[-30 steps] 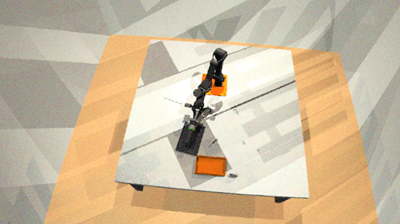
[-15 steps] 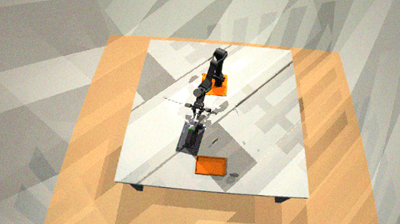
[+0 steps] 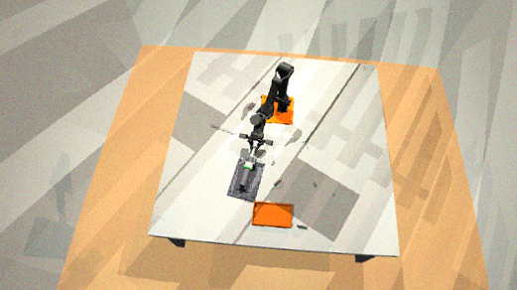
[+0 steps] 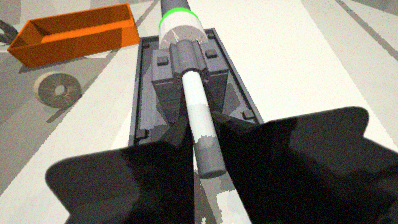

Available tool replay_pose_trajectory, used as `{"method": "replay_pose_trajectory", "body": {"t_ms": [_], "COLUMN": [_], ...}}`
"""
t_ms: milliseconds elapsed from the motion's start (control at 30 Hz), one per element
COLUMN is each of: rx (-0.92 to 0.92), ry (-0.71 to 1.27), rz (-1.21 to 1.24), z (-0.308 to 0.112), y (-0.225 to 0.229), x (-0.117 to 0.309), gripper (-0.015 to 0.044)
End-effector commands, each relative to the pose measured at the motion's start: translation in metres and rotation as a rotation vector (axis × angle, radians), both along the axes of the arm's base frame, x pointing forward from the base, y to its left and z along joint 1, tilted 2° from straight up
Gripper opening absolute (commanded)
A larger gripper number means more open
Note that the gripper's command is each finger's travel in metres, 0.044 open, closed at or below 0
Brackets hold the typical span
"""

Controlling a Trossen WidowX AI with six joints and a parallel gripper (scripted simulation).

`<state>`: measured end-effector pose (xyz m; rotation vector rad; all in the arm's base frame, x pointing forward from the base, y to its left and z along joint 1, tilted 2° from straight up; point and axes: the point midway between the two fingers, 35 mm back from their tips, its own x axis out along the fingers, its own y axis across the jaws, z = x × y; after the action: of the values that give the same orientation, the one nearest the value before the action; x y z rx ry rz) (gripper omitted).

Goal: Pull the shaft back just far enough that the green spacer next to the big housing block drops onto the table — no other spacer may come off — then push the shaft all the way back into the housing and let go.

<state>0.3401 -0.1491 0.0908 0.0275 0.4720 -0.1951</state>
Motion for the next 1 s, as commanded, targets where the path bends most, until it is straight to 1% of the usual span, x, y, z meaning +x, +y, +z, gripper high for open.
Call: {"method": "replay_pose_trajectory", "body": {"t_ms": [0, 967], "rx": [-0.002, -0.002], "ry": [0.001, 0.001], "rz": [0.003, 0.003], "z": [-0.0004, -0.0006], "y": [0.0008, 0.0014], "x": [-0.0016, -0.0045], "gripper": [0.0, 0.0]}}
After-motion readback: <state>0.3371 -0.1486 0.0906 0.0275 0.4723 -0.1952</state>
